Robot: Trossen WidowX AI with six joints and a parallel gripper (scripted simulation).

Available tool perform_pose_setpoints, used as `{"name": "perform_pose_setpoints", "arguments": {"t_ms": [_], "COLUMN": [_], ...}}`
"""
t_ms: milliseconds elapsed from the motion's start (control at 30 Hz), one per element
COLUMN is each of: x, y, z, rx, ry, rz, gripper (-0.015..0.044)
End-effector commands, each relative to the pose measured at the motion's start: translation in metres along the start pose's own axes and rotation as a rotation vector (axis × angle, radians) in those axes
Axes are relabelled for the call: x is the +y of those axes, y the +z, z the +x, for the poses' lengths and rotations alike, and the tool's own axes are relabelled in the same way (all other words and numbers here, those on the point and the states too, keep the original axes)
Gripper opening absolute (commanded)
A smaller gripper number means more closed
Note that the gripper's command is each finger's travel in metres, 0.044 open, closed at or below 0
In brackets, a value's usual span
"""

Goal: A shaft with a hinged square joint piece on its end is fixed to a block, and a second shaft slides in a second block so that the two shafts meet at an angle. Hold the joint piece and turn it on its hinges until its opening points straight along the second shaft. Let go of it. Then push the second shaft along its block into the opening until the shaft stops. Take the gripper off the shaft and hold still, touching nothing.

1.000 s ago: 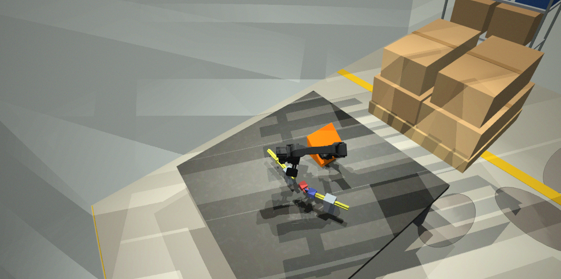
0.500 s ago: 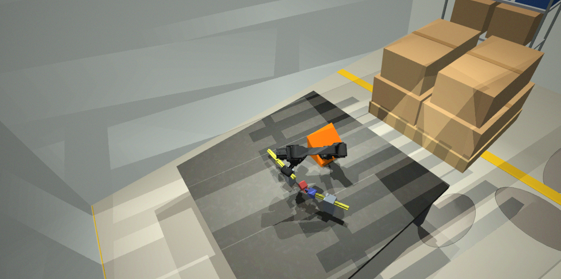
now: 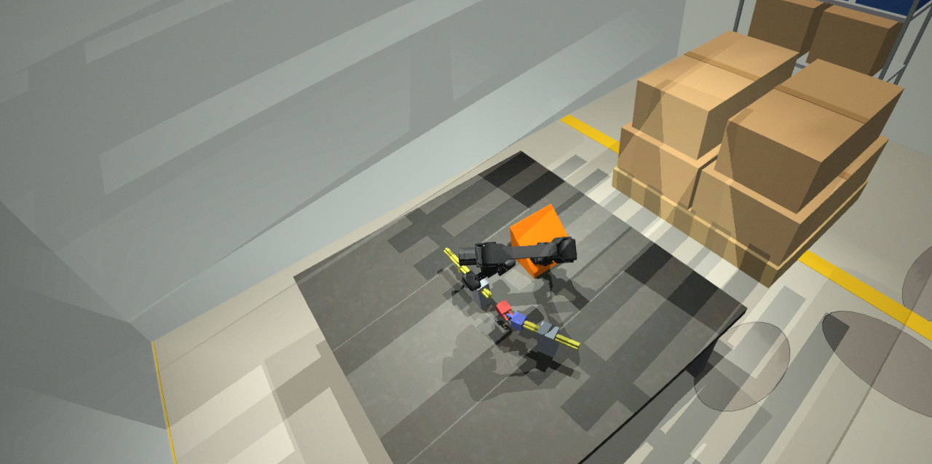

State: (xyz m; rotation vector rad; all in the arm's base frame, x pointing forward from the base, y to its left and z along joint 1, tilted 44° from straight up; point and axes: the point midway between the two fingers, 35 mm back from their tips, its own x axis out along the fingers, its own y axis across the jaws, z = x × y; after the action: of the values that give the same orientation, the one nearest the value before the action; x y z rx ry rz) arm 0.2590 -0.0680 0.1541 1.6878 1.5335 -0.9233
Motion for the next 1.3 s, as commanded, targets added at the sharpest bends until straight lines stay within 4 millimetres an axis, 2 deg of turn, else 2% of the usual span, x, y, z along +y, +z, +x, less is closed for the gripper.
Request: {"name": "perform_pose_setpoints", "arguments": {"t_ms": [0,700,800,1167,1267], "x": [0.0,0.0,0.0,0.002,0.001], "y": [0.001,-0.016,-0.019,-0.077,-0.085], "z": [0.002,0.077,0.077,0.065,0.064], "rx": [-0.004,-0.001,-0.001,0.001,0.003], "ry": [-0.003,-0.001,-0.001,0.001,0.001], "rz": [0.019,0.018,0.019,0.018,0.018], "gripper": [0.044,0.044,0.044,0.044,0.044]}}
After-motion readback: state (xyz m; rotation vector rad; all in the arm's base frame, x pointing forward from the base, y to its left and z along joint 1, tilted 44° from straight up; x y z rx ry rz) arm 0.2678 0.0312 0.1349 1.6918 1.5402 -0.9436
